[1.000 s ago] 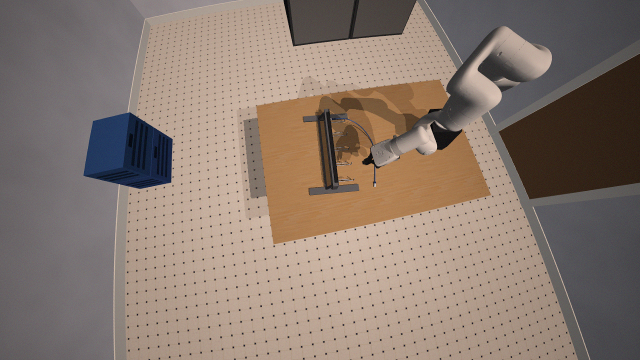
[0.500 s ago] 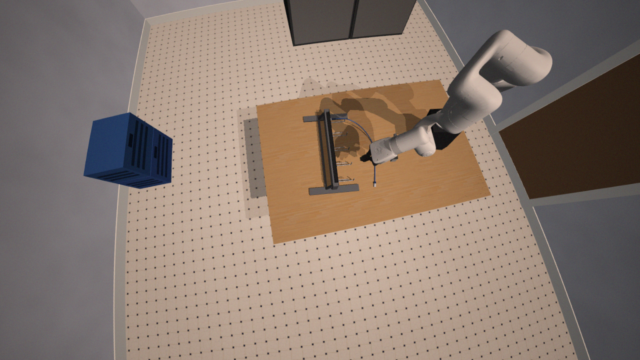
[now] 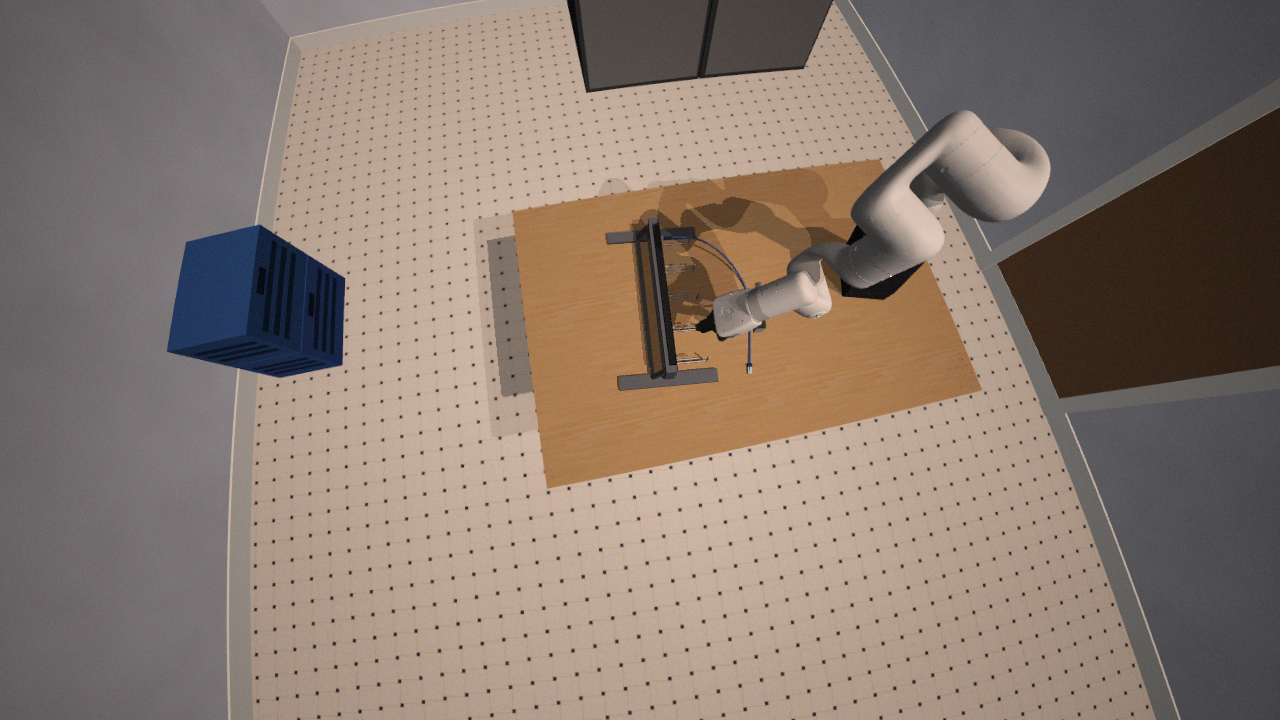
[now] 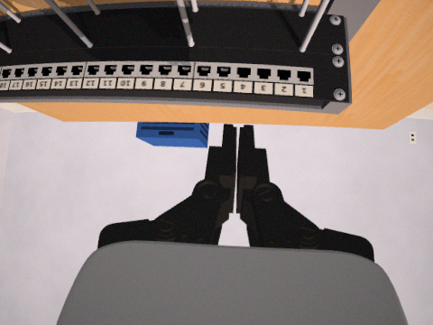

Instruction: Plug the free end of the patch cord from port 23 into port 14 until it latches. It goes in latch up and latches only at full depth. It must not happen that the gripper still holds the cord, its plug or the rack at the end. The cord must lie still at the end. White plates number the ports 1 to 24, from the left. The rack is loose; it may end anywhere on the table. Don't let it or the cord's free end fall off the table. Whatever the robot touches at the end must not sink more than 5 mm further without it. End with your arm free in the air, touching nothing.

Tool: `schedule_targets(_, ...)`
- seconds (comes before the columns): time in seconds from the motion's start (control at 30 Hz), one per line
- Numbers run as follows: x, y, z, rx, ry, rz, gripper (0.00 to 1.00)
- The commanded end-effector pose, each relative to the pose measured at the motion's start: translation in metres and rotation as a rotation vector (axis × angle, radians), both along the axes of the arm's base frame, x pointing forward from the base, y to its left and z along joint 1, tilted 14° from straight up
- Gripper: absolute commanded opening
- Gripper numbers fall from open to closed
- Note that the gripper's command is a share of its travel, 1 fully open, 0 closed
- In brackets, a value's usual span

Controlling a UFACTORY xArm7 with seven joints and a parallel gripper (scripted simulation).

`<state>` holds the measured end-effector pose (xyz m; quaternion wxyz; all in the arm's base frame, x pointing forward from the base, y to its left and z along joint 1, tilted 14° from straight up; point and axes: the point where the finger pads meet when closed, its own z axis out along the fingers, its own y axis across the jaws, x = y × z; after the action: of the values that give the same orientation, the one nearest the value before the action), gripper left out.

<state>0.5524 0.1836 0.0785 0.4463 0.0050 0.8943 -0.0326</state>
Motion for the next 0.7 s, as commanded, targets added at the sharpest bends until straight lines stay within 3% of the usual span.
schedule_targets(0.0, 0.0333, 0.0024, -0.0182, 0.014, -0.015, 0.015, 0.00)
schedule_targets(0.67, 0.0411, 0.0020, -0.0238, 0.014, -0.015, 0.015, 0.00)
